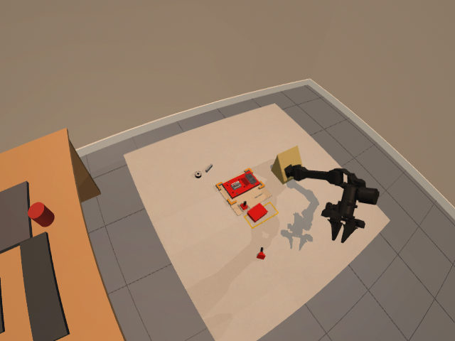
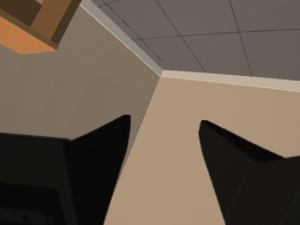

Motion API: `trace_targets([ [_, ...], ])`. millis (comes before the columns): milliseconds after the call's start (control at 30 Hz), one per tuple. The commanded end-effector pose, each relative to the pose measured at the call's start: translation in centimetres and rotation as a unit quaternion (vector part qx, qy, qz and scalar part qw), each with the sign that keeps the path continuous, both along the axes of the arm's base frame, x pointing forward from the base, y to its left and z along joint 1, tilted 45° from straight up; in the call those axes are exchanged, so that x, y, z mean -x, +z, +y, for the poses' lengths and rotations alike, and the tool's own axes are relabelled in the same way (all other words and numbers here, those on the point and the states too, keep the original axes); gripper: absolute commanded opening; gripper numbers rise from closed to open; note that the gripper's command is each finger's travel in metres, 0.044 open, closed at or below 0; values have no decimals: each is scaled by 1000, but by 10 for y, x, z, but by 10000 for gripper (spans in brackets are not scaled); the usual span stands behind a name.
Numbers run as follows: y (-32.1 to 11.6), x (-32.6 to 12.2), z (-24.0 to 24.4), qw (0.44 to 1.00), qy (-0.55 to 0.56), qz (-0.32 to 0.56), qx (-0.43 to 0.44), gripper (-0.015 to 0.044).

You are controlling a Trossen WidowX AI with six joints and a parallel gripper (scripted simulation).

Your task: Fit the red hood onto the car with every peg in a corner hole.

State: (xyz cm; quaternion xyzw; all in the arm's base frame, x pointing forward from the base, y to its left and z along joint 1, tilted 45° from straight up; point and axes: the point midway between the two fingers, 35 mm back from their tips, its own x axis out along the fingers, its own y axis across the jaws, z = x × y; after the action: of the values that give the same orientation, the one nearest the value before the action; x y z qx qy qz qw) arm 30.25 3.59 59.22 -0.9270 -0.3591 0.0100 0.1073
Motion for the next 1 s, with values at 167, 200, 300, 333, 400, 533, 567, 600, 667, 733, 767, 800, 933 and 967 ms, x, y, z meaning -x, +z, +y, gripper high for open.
trace_targets([
  [167, -34, -30, -5, 983, -10, 143, -113, 378],
  [200, -44, -38, -8, 974, -14, 180, -139, 404],
  [300, -77, -58, -17, 933, -29, 287, -217, 440],
  [333, -89, -65, -19, 914, -35, 322, -243, 440],
  [400, -114, -77, -24, 870, -50, 391, -295, 440],
  [533, -164, -94, -32, 759, -87, 514, -391, 440],
  [567, -177, -98, -34, 726, -97, 542, -412, 440],
  [600, -190, -101, -36, 692, -108, 567, -433, 440],
  [667, -216, -105, -39, 618, -131, 614, -473, 440],
  [733, -243, -107, -41, 536, -157, 655, -509, 440],
  [767, -256, -108, -42, 493, -171, 672, -526, 440],
  [800, -270, -108, -43, 449, -184, 687, -541, 440],
  [933, -321, -103, -44, 266, -242, 725, -587, 440],
  [967, -333, -100, -44, 218, -257, 729, -595, 440],
])
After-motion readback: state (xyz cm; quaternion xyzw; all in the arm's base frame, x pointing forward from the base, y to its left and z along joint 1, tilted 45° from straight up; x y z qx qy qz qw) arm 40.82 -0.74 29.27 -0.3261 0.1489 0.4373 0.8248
